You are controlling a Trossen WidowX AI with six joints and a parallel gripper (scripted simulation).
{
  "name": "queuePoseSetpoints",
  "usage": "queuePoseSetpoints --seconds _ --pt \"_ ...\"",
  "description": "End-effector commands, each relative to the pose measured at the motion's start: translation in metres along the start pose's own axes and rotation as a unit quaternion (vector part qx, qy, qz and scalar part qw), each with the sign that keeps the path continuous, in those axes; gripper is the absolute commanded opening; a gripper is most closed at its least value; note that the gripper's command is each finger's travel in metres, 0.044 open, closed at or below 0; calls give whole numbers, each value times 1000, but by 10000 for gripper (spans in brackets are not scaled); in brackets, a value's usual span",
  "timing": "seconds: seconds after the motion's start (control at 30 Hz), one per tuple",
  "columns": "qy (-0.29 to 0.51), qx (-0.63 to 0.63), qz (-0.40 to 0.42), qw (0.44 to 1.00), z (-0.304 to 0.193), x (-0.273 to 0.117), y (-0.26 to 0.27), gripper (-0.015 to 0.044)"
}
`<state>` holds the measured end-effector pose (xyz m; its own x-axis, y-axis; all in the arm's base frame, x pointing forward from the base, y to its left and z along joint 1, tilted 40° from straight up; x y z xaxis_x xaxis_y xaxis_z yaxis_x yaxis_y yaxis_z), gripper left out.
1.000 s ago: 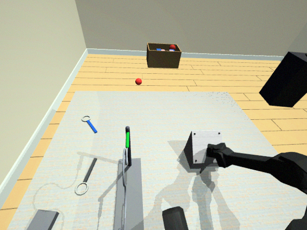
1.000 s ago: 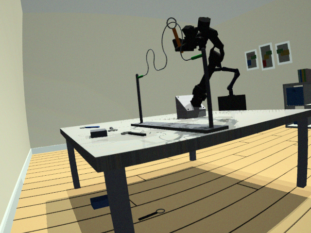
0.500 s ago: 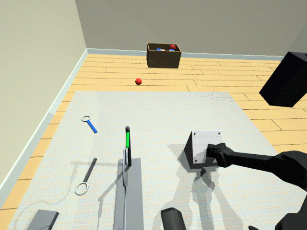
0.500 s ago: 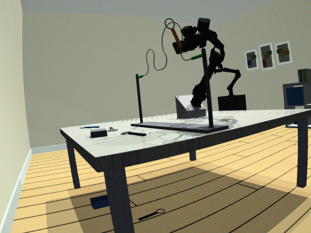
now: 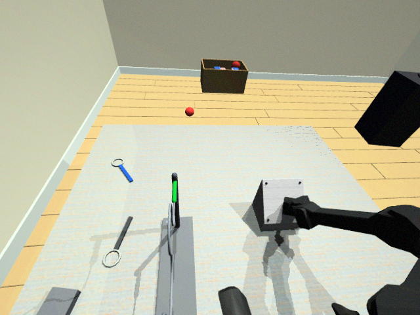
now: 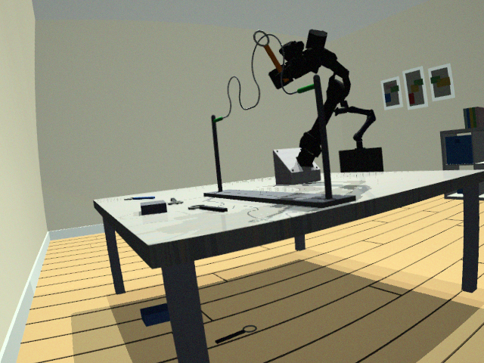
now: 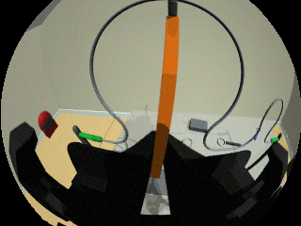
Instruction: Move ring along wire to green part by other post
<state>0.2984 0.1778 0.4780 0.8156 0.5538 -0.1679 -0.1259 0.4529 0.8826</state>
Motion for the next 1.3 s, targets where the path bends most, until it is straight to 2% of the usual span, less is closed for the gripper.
queuePoseSetpoints --seconds 0.0,1.27 --pt "-2 25 15 1000 1 -3 2 -150" --pt "-7 237 115 965 -1 -2 10 -150"
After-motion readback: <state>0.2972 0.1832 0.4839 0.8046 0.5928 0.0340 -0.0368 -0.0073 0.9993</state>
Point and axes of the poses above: the point midway between the two fingers, 35 mm back from their tips, its own x axis out along the fingers, its own y axis across the jaws, z = x × y, the point moved 3 cm from there along -x, back along the fingers, and after that the axes turned 14 degrees about x, right-handed, at the moved point
